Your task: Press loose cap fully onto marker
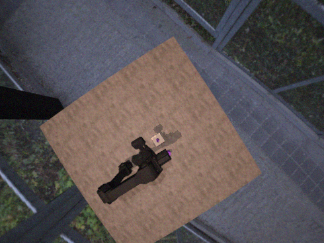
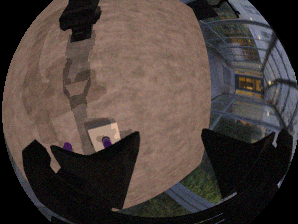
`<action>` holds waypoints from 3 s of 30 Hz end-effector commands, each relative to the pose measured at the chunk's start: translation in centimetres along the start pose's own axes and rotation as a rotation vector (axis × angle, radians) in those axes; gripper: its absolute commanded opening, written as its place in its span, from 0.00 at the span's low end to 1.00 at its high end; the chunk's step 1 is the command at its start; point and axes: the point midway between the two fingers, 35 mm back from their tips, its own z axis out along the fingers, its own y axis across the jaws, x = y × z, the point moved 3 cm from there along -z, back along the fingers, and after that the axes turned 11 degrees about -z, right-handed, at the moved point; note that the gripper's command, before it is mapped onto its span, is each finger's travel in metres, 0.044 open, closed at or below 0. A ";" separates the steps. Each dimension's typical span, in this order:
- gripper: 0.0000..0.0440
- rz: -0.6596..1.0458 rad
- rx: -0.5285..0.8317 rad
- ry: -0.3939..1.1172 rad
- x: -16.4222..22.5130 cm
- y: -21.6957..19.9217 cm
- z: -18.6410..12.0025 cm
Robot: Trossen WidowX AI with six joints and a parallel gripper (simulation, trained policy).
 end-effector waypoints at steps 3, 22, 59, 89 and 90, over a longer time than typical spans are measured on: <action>0.72 0.040 -0.029 0.005 0.6 1.6 -0.4; 0.72 0.187 -0.128 0.013 2.2 7.2 -1.8; 0.70 0.362 -0.340 -0.037 4.1 18.0 -2.4; 0.60 0.315 -0.508 -0.151 4.9 22.9 2.9; 0.59 0.313 -0.511 -0.155 4.9 23.0 3.1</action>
